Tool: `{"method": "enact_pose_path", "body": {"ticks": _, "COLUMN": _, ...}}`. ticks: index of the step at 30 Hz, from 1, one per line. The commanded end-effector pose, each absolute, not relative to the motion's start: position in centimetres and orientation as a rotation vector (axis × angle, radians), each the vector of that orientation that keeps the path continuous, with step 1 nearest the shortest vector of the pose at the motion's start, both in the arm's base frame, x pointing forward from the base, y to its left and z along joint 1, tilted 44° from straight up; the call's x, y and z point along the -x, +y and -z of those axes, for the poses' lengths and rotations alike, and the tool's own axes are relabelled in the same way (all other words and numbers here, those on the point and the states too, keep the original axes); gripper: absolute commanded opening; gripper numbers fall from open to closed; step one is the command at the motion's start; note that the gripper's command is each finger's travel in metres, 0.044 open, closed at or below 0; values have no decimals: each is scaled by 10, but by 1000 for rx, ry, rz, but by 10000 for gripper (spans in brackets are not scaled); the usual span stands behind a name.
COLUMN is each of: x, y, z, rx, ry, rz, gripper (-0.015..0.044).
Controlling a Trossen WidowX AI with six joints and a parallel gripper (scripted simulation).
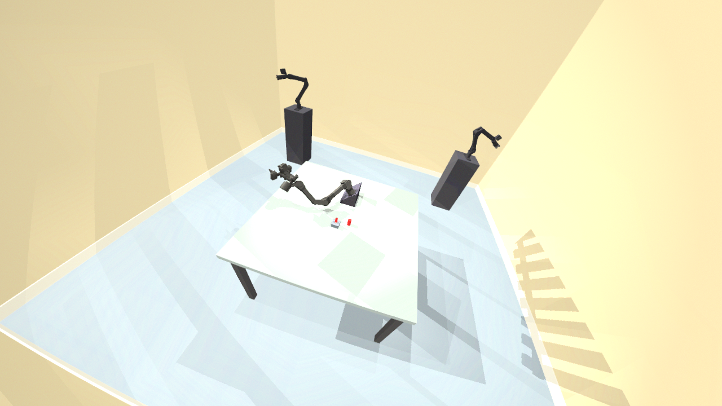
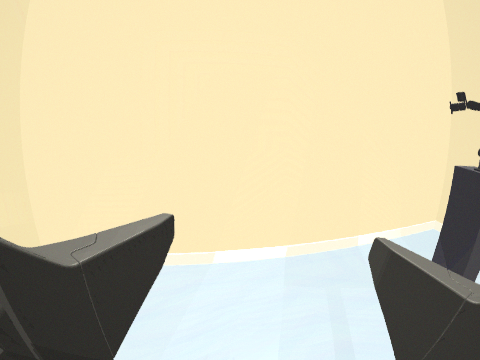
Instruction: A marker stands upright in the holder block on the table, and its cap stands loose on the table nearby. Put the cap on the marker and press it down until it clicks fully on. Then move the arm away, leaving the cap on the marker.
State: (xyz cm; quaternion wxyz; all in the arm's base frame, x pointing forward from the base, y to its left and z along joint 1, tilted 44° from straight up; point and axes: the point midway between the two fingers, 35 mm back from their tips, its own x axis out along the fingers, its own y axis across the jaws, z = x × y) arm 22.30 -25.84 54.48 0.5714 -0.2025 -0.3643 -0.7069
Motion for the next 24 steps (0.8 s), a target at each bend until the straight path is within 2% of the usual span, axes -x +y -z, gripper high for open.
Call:
{"method": "enact_pose_path", "body": {"ticks": 1, "x": -222, "y": -258, "z": -545, "rx": 479, "ry": -855, "rz": 1662, "gripper": 374}}
{"method": "enact_pose_path", "body": {"ticks": 3, "x": -211, "y": -253, "z": -549, "rx": 514, "ry": -861, "rz": 1691, "gripper": 321}}
{"method": "enact_pose_path", "body": {"ticks": 6, "x": -169, "y": -238, "z": -569, "rx": 598, "ry": -921, "rz": 1774, "gripper": 243}}
{"method": "enact_pose_path", "body": {"ticks": 13, "x": -78, "y": -189, "z": -608, "rx": 773, "ry": -1073, "rz": 1961, "gripper": 243}}
{"method": "enact_pose_path", "body": {"ticks": 24, "x": 48, "y": -52, "z": -627, "rx": 1123, "ry": -1318, "rz": 2362, "gripper": 243}}
